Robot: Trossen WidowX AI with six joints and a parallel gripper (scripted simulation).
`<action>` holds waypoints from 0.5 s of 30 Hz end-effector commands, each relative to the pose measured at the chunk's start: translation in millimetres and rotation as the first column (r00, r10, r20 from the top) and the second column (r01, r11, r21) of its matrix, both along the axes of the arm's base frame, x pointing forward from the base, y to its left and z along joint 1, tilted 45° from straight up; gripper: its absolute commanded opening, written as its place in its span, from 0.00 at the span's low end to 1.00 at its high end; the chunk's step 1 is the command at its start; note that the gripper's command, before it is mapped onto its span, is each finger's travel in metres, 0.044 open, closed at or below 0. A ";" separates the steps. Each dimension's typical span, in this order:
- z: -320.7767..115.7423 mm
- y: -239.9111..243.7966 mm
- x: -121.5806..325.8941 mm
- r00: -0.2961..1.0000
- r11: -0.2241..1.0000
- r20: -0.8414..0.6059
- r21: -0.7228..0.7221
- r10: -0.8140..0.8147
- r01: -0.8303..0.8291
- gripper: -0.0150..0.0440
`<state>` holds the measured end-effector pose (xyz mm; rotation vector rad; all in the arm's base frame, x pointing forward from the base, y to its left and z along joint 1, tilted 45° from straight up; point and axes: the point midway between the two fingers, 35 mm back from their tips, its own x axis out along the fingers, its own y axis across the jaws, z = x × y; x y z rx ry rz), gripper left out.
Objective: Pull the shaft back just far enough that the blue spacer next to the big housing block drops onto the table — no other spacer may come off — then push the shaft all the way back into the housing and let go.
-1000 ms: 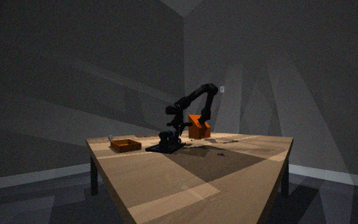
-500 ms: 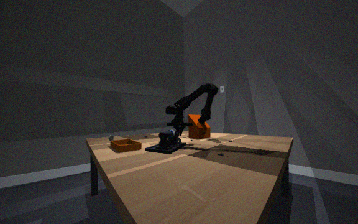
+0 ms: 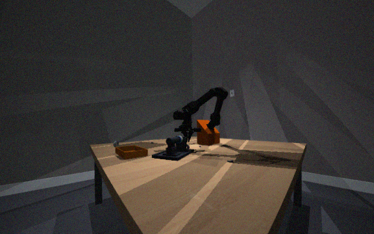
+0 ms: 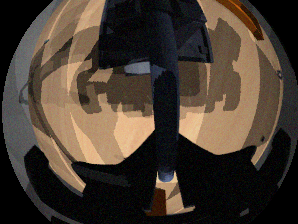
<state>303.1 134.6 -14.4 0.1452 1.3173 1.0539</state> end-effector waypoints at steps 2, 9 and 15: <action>-0.5 -0.7 -1.3 1.000 1.000 0.001 -0.001 0.003 -0.003 0.25; -0.8 -1.1 -2.0 1.000 1.000 0.001 -0.002 0.003 -0.003 0.25; -1.1 -1.4 -2.6 1.000 1.000 0.001 -0.002 0.003 -0.003 0.25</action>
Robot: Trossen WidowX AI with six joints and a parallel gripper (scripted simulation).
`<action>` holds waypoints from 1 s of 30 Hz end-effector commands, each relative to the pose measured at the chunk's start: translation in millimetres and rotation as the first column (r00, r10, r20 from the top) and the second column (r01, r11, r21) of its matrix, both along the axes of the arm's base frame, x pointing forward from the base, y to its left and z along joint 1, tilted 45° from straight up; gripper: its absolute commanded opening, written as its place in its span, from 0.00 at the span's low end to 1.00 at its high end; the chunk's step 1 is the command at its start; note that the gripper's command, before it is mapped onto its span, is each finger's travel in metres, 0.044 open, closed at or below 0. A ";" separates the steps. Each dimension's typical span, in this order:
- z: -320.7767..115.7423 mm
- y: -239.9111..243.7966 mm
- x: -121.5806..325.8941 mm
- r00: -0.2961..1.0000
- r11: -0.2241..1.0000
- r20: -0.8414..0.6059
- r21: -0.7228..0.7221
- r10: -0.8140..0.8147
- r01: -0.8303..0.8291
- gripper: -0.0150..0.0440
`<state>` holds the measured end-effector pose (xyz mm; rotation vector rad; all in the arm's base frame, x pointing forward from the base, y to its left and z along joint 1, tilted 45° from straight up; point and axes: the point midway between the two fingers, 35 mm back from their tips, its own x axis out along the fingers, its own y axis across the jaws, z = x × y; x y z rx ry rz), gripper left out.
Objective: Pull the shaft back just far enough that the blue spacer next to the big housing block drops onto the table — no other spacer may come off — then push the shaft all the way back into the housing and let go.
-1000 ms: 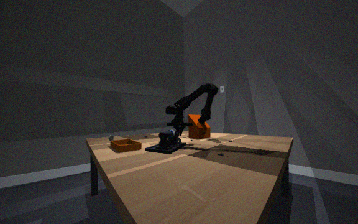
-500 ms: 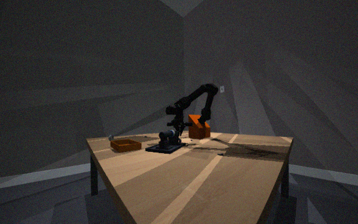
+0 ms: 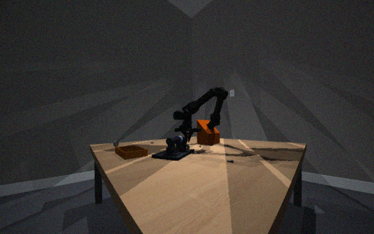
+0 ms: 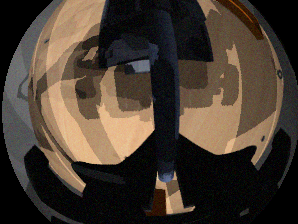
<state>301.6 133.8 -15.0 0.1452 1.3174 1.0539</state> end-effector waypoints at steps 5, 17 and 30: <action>-0.7 -0.9 -1.6 1.000 1.000 0.001 -0.001 0.003 -0.003 0.25; -1.1 -1.5 -2.8 1.000 1.000 0.001 -0.002 0.003 -0.003 0.25; -1.6 -2.3 -4.1 1.000 1.000 0.001 -0.002 0.003 -0.003 0.25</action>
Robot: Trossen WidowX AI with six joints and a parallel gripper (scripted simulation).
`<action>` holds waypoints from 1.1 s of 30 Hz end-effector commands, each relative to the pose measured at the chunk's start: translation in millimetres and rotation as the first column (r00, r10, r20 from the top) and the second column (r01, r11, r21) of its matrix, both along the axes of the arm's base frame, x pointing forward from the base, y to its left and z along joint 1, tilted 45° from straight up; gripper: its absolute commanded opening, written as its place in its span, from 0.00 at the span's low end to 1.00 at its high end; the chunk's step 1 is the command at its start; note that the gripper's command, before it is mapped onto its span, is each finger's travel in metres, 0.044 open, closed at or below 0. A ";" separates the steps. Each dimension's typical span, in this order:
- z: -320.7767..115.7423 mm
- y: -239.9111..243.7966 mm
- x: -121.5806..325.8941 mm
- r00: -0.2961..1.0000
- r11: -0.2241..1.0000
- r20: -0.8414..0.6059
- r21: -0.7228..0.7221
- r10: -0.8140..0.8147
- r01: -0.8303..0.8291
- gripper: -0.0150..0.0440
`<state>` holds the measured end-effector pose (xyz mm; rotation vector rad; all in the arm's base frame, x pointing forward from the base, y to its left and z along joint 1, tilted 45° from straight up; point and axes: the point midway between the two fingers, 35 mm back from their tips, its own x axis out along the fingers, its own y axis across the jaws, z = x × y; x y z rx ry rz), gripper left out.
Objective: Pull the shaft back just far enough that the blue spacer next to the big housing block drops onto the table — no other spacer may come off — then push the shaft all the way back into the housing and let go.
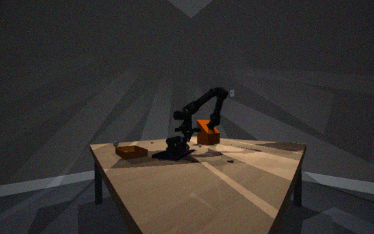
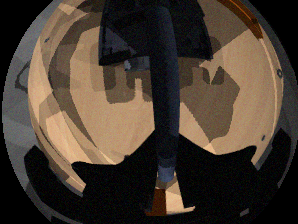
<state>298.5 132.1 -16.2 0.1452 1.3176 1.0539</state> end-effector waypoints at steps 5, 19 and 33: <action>-0.7 -0.9 -1.5 1.000 1.000 0.001 -0.001 0.003 -0.003 0.25; -1.2 -1.6 -3.0 1.000 1.000 0.001 -0.002 0.003 -0.003 0.25; -1.7 -2.4 -4.4 1.000 1.000 0.001 -0.002 0.003 -0.003 0.25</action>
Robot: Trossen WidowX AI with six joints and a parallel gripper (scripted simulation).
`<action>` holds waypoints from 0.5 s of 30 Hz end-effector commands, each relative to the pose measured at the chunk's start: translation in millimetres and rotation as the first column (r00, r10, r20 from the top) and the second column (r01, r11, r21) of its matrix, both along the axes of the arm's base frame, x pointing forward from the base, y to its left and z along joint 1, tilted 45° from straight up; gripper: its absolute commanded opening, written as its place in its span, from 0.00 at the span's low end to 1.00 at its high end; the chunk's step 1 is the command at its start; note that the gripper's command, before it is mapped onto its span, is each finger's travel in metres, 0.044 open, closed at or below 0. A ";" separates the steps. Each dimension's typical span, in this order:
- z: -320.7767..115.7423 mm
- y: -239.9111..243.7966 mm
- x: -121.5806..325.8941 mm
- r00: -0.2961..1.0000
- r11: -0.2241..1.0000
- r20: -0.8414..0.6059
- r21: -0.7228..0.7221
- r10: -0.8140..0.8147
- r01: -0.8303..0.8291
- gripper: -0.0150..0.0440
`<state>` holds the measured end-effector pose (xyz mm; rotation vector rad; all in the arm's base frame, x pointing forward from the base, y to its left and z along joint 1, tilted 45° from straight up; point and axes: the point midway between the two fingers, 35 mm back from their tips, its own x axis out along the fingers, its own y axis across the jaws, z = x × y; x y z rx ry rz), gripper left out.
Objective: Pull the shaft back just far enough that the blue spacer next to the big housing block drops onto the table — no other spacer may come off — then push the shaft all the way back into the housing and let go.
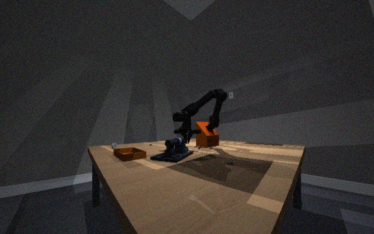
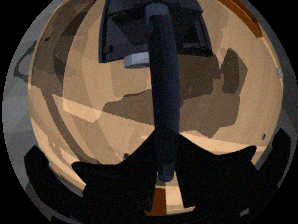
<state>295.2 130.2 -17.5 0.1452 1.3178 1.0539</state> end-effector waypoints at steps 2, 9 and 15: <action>-0.5 -0.7 -1.2 1.000 1.000 0.001 -0.001 0.003 -0.003 0.25; -0.8 -1.1 -1.9 1.000 1.000 0.001 -0.001 0.003 -0.003 0.25; -1.0 -1.4 -2.5 1.000 1.000 0.001 -0.002 0.003 -0.003 0.25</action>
